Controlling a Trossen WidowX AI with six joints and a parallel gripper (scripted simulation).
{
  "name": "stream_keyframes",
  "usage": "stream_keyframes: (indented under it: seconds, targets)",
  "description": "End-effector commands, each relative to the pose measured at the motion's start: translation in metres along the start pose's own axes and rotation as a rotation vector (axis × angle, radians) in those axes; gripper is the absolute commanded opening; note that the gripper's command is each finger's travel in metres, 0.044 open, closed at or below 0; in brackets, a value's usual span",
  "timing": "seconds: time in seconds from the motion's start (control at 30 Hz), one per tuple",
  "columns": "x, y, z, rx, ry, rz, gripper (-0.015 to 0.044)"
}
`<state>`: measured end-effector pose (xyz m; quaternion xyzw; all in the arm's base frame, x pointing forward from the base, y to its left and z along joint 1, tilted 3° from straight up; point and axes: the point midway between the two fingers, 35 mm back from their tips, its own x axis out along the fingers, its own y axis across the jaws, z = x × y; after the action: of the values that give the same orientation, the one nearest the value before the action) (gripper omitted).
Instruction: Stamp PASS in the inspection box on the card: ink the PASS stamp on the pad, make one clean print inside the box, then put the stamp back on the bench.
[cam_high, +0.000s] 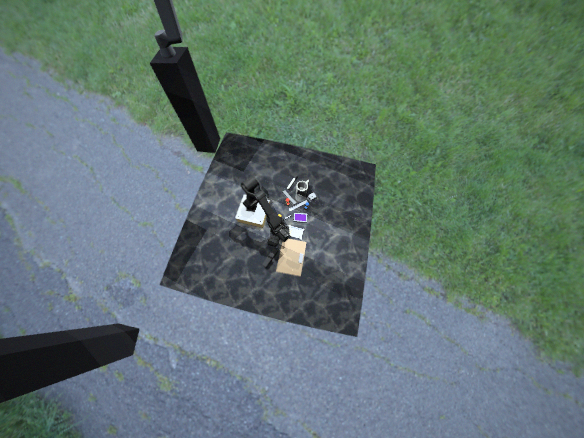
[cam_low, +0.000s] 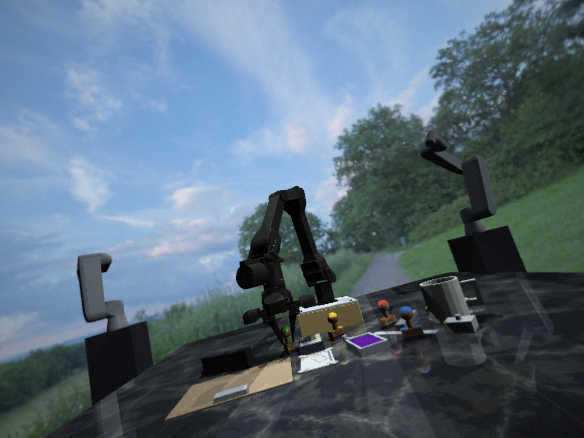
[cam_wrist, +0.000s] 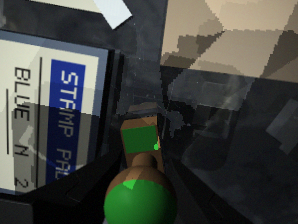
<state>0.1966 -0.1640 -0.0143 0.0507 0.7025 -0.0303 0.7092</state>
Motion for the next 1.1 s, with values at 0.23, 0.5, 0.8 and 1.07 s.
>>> stream_keyframes:
  seconds: [0.23, 0.5, 0.8, 1.07]
  targets:
    - [-0.003, 0.000, 0.000, 0.000, 0.000, 0.000, 0.0000]
    - [-0.007, -0.001, 0.001, 0.000, 0.000, 0.000, 0.0000]
    - [-0.011, -0.001, 0.001, 0.000, 0.000, 0.001, 0.0000]
    - [-0.015, -0.001, 0.002, 0.000, 0.000, 0.001, 0.0000]
